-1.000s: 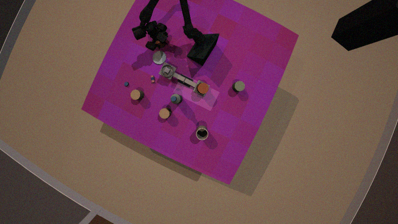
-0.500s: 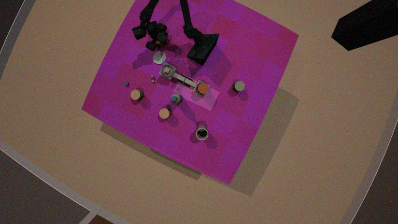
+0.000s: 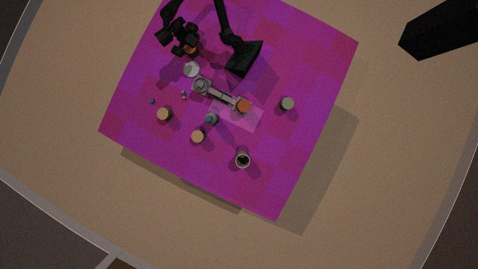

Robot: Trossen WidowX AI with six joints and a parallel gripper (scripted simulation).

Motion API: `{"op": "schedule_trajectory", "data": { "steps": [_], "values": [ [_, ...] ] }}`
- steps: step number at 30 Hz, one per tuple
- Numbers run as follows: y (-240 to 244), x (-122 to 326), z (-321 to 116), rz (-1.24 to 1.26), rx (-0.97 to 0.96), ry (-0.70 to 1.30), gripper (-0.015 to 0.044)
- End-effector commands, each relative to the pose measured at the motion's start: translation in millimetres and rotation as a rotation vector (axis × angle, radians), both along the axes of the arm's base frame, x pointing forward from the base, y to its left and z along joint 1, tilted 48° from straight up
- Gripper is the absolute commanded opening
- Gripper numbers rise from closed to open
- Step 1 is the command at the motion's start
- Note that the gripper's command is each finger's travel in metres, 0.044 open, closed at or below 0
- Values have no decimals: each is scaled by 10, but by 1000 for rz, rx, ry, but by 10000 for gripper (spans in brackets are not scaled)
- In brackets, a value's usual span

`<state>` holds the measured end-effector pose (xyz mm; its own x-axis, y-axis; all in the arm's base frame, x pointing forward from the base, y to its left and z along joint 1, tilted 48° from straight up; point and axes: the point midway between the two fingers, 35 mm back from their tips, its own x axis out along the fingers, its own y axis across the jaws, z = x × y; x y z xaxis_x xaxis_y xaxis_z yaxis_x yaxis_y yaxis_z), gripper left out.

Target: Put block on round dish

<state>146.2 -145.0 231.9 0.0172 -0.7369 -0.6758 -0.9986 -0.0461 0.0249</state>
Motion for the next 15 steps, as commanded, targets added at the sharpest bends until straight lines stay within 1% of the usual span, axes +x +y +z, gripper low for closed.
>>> {"op": "schedule_trajectory", "data": {
  "steps": [1,3,5,9,15],
  "values": [
    [87,66,-15,39,19,3,361],
    [188,160,-58,92,47,5,309],
    [225,241,-75,90,55,5,260],
    [309,411,-118,80,67,5,260],
    [702,952,-339,41,79,8,260]
  ]
}}
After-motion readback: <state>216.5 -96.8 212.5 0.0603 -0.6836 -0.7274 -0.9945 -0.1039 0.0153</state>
